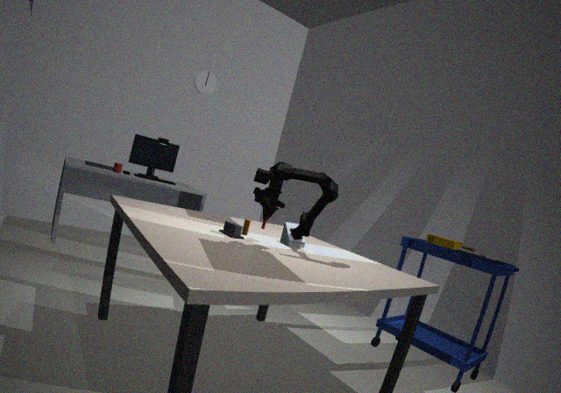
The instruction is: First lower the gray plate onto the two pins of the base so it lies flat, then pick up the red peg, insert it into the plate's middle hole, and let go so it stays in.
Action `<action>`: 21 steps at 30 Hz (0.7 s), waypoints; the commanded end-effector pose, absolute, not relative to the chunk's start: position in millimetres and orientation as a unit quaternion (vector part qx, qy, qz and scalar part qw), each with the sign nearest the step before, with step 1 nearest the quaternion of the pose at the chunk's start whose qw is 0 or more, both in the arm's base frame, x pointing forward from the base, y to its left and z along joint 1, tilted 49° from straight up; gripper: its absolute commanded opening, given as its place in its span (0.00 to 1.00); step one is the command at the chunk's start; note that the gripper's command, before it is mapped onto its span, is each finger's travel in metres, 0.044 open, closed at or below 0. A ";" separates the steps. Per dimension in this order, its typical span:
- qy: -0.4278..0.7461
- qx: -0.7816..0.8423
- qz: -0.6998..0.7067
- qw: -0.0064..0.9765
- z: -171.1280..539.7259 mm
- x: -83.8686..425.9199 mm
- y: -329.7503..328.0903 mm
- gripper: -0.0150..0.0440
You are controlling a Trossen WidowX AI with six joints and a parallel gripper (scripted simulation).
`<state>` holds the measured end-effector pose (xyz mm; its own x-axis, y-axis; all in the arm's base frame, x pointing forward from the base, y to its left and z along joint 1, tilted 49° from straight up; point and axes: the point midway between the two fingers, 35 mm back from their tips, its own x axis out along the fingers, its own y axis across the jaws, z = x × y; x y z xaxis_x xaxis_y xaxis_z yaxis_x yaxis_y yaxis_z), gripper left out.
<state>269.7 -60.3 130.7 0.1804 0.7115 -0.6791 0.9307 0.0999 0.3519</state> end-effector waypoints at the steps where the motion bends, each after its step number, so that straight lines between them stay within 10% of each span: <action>1: 0.626 0.654 -0.136 0.402 123.2 278.4 -71.7 0.25; 21: 0.633 0.649 -0.131 0.402 86.7 304.8 -112.7 0.25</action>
